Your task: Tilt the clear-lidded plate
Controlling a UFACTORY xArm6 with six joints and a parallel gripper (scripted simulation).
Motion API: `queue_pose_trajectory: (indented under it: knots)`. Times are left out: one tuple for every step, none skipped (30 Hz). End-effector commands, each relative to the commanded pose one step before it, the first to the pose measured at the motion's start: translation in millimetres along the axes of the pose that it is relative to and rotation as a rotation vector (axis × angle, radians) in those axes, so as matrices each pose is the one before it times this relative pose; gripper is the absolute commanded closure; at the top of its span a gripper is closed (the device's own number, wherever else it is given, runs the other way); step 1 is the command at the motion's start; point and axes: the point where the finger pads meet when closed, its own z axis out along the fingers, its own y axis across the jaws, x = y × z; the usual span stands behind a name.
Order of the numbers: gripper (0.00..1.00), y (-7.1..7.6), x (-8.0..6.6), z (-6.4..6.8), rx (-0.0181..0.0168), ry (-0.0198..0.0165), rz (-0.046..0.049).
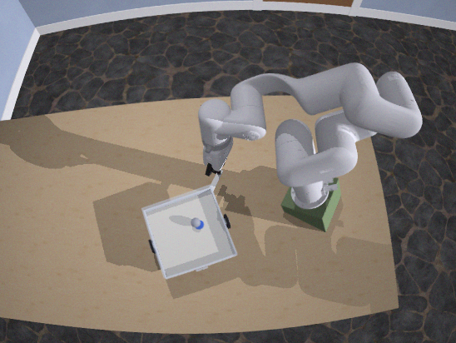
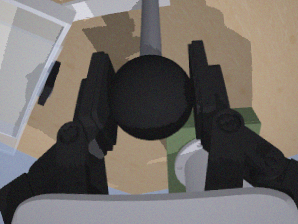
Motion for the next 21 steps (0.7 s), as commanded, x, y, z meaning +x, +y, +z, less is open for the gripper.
queue_pose_trajectory:
  knots:
    - [1.00,-0.92,1.27,-2.24,0.00331,0.00593,0.00112]
    - [1.00,-0.12,-0.35,-0.28,0.00000,0.00000,0.00000]
    - [1.00,-0.12,-0.35,-0.28,0.00000,0.00000,0.00000]
    - [1.00,-0.07,-0.07,-0.15,0.00000,0.00000,0.00000]
    - [1.00,-0.06,-0.06,-0.15,0.00000,0.00000,0.00000]
    - [1.00,-0.06,-0.06,-0.15,0.00000,0.00000,0.00000]
    - [1.00,-0.06,-0.06,-0.15,0.00000,0.00000,0.00000]
    - [1.00,-0.06,-0.06,-0.15,0.00000,0.00000,0.00000]
    - [1.00,-0.06,-0.06,-0.15,0.00000,0.00000,0.00000]
    - [1.00,0.00,0.00,0.00,0.00000,0.00000,0.00000]
    - [1.00,0.00,0.00,0.00,0.00000,0.00000,0.00000]
    - [1.00,0.00,0.00,0.00,0.00000,0.00000,0.00000]
    - [1.00,0.00,0.00,0.00,0.00000,0.00000,0.00000]
    - [1.00,0.00,0.00,0.00,0.00000,0.00000,0.00000]
    - [1.00,0.00,0.00,0.00,0.00000,0.00000,0.00000]
    - [1.00,0.00,0.00,0.00,0.00000,0.00000,0.00000]
    - [1.00,0.12,0.34,0.28,0.00000,0.00000,0.00000]
    - [1.00,0.12,0.35,0.28,0.00000,0.00000,0.00000]
    - [1.00,0.12,0.35,0.28,0.00000,0.00000,0.00000]
    - [1.00,0.12,0.35,0.29,0.00000,0.00000,0.00000]
    - [1.00,0.06,0.07,0.15,0.00000,0.00000,0.00000]
